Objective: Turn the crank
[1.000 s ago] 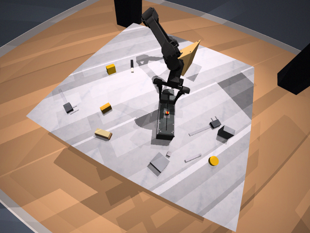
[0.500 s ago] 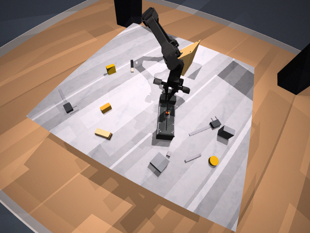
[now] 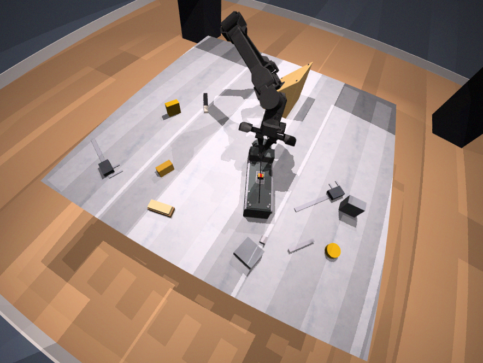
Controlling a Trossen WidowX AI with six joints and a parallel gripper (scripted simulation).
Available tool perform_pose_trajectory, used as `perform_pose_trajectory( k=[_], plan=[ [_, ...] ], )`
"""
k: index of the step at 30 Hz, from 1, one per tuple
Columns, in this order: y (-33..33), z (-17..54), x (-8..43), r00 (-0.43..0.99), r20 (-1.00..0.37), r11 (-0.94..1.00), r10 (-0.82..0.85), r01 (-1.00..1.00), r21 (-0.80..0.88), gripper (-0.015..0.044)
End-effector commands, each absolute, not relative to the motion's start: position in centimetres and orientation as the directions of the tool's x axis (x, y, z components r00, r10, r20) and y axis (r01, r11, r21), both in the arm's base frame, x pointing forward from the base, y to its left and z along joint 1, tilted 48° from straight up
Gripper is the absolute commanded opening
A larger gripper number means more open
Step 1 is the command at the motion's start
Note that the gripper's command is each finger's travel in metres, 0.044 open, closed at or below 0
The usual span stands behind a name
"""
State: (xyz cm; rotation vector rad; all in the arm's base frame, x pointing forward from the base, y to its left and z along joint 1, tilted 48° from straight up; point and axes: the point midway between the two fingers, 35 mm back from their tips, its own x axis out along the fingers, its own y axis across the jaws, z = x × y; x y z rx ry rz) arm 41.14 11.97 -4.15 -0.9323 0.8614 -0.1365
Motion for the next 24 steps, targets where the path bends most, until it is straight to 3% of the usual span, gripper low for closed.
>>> perform_pose_trajectory(
  k=[1,2,19,20,24],
  plan=[
    [11.97,-4.15,41.14,0.669,-0.590,0.613,-0.452,-0.248,-0.750,0.0000],
    [11.97,-4.15,41.14,0.669,-0.590,0.613,-0.452,-0.248,-0.750,0.0000],
    [11.97,-4.15,41.14,0.669,-0.590,0.613,-0.452,-0.248,-0.750,0.0440],
    [11.97,-4.15,41.14,0.669,-0.590,0.613,-0.452,-0.248,-0.750,0.0440],
    [11.97,-4.15,41.14,0.669,-0.590,0.613,-0.452,-0.248,-0.750,0.0335]
  ],
)
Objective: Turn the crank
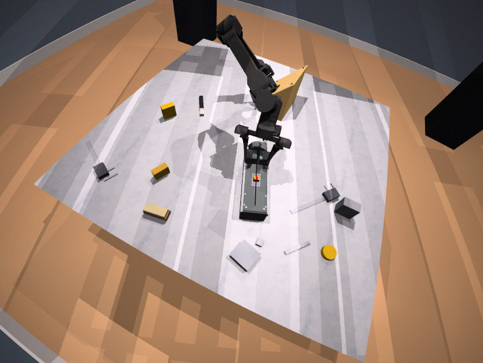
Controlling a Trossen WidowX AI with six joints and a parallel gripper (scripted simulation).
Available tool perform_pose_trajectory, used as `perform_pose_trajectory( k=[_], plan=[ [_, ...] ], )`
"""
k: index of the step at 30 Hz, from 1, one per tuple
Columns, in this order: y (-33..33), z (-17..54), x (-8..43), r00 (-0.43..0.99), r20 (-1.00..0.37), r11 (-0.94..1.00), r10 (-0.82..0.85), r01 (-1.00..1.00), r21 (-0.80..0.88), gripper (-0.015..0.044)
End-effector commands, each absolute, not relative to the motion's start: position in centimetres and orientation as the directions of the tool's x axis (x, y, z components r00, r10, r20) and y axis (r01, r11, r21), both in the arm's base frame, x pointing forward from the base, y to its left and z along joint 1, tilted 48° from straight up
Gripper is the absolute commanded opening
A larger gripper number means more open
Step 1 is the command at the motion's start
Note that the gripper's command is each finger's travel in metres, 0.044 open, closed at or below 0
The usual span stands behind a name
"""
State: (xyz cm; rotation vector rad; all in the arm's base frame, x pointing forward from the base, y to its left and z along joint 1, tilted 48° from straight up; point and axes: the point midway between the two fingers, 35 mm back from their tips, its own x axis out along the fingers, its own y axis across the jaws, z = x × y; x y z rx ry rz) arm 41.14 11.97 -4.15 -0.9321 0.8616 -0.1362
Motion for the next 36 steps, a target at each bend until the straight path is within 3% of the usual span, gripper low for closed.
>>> perform_pose_trajectory(
  k=[1,13,32,36],
  plan=[
    [11.97,-4.15,41.14,0.669,-0.590,0.613,-0.452,-0.248,-0.750,0.0309],
    [11.97,-4.15,41.14,0.669,-0.590,0.613,-0.452,-0.248,-0.750,0.0000],
    [11.97,-4.16,41.14,0.668,-0.591,0.614,-0.452,-0.248,-0.750,0.0000],
    [11.97,-4.16,41.14,0.668,-0.591,0.614,-0.452,-0.248,-0.750,0.0105]
  ],
)
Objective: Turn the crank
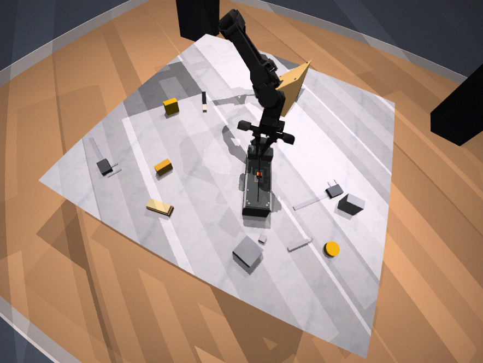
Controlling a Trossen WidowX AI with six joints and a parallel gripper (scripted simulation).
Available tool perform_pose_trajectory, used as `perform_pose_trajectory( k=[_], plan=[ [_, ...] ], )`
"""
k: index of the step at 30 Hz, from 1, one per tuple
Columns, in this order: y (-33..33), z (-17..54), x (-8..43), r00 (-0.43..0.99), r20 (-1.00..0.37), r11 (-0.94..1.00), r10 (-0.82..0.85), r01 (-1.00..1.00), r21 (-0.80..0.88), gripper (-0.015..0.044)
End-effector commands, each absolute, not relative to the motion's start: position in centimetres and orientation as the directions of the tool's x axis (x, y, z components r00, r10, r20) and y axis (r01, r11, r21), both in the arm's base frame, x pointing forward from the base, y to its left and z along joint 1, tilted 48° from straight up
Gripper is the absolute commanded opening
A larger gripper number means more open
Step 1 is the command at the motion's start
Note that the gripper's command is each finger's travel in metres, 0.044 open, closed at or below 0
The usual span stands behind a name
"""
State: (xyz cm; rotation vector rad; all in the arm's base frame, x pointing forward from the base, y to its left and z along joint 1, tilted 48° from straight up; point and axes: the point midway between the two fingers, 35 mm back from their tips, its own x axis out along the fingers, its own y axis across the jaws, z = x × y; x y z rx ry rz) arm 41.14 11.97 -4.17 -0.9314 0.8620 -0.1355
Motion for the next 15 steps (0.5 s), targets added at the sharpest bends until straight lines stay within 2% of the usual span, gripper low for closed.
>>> perform_pose_trajectory(
  k=[1,12,14,15],
  plan=[
    [11.97,-4.16,41.14,0.668,-0.591,0.614,-0.452,-0.248,-0.750,0.0131],
    [11.97,-4.16,41.14,0.668,-0.591,0.614,-0.452,-0.248,-0.750,0.0420],
    [11.97,-4.16,41.14,0.668,-0.591,0.614,-0.452,-0.248,-0.750,0.0440],
    [11.97,-4.16,41.14,0.668,-0.591,0.614,-0.452,-0.248,-0.750,0.0414]
  ],
)
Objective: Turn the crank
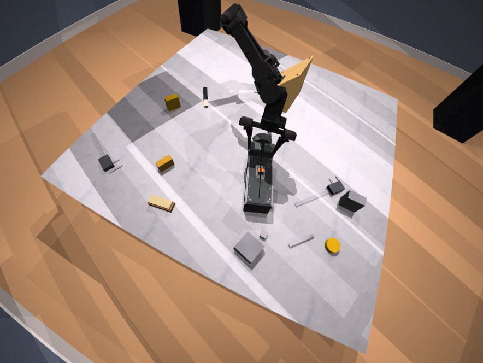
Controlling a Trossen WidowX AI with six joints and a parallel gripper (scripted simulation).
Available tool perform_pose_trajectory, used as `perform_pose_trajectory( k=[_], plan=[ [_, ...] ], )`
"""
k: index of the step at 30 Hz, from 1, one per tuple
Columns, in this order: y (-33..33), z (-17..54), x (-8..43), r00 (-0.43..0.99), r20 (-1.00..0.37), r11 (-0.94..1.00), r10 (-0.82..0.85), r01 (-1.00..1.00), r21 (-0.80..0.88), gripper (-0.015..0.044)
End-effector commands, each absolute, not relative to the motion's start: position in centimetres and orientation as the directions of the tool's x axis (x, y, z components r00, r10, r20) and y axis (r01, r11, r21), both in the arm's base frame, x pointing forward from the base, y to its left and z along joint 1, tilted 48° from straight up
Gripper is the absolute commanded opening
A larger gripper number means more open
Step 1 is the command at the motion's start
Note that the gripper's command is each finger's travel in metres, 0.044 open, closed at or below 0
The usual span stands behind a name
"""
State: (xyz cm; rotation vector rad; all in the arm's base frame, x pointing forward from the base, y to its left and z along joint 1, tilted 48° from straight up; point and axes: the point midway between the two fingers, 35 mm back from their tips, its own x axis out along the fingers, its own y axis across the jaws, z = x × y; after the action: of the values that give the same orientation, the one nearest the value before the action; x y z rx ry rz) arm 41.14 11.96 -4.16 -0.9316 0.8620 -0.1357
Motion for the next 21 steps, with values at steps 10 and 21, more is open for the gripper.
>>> perform_pose_trajectory(
  k=[10,21],
  plan=[
    [11.97,-4.16,41.14,0.668,-0.591,0.614,-0.452,-0.248,-0.750,0.0151],
    [11.97,-4.16,41.14,0.668,-0.591,0.614,-0.452,-0.248,-0.750,0.0000]
  ],
)
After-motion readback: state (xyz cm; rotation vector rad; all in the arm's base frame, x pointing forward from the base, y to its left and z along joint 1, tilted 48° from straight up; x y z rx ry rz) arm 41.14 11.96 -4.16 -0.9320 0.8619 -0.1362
